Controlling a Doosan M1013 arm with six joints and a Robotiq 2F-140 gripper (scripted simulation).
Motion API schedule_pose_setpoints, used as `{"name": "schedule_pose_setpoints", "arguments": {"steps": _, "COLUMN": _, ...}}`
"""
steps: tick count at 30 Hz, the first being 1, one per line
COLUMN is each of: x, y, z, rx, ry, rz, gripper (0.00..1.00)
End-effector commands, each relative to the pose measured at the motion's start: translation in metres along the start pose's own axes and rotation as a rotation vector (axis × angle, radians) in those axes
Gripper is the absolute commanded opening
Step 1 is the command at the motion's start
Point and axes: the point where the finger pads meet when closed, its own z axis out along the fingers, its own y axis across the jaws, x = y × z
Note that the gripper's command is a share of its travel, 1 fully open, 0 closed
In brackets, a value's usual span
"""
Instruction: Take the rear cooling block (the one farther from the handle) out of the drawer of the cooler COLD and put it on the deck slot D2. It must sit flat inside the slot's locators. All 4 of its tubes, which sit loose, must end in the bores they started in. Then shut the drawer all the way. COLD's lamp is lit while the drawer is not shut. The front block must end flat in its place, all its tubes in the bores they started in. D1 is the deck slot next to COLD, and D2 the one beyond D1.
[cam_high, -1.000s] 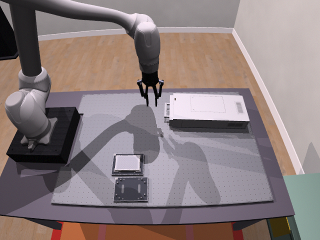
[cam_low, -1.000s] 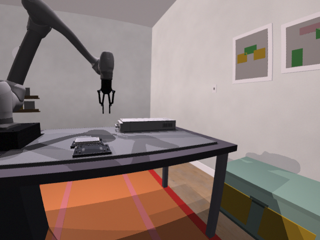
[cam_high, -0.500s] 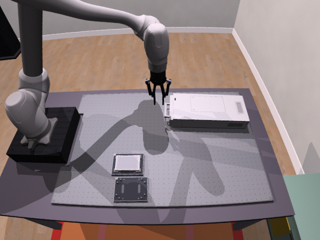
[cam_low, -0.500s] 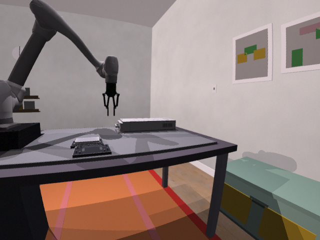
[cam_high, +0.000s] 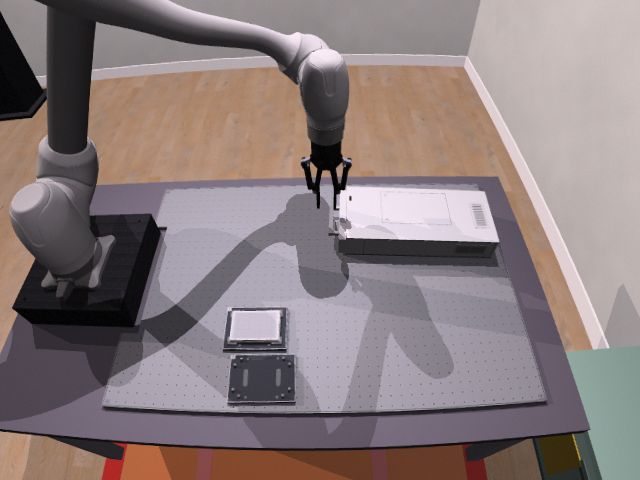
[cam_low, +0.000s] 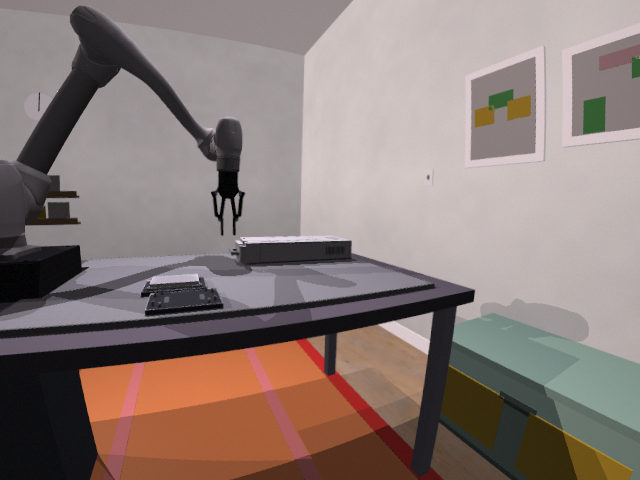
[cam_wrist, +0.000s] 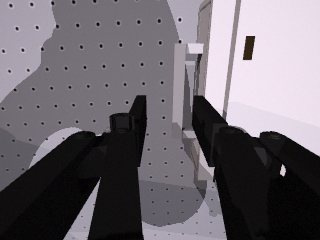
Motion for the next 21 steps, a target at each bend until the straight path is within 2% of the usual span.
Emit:
{"name": "schedule_pose_setpoints", "arguments": {"steps": 1, "x": 0.000, "y": 0.000, "z": 0.003, "rx": -0.001, "ry": 0.001, "rz": 0.000, "gripper": 0.34}}
{"name": "schedule_pose_setpoints", "arguments": {"steps": 21, "x": 0.000, "y": 0.000, "z": 0.027, "rx": -0.001, "ry": 0.001, "rz": 0.000, "gripper": 0.34}}
